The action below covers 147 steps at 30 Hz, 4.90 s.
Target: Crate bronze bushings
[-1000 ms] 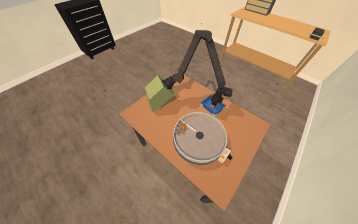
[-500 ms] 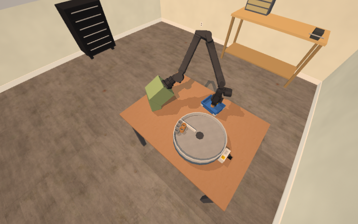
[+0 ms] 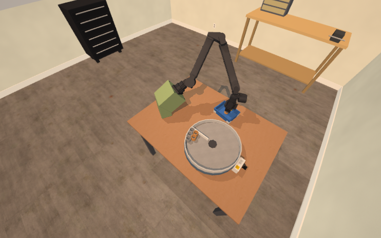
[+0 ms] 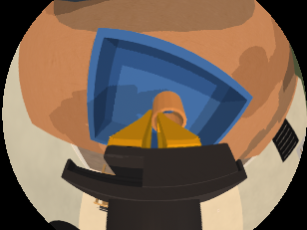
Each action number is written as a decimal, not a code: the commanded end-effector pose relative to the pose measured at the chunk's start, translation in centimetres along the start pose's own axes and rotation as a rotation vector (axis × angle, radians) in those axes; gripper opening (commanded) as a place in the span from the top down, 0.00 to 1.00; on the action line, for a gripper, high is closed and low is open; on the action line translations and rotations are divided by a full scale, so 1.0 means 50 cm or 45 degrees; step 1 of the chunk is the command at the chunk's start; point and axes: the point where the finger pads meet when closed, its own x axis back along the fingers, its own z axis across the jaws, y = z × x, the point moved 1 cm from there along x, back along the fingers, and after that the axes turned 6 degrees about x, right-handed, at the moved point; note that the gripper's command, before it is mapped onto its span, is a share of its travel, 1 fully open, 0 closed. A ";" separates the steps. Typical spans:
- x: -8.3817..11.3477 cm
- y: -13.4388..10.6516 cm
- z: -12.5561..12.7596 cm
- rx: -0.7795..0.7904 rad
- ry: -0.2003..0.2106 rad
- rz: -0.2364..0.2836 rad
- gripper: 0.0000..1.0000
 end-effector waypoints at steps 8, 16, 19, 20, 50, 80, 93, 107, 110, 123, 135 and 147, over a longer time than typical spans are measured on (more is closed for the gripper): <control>0.008 -0.006 0.018 0.012 0.034 0.000 1.00; 0.003 -0.005 0.016 0.009 0.027 0.001 1.00; 0.000 -0.006 0.014 0.010 0.023 0.002 1.00; -0.001 -0.007 0.013 0.010 0.021 0.003 1.00; -0.007 -0.005 0.011 0.010 0.025 0.001 1.00; -0.007 -0.005 0.011 0.010 0.025 0.001 0.85; -0.007 -0.005 0.011 0.010 0.025 0.001 0.85; -0.007 -0.005 0.011 0.010 0.025 0.001 0.85; -0.007 -0.005 0.011 0.010 0.025 0.001 0.85; 0.058 -0.011 0.038 0.033 0.059 -0.005 0.85; 0.161 -0.015 0.039 0.040 0.062 -0.009 0.85; 0.180 -0.011 0.029 0.031 0.026 -0.002 0.85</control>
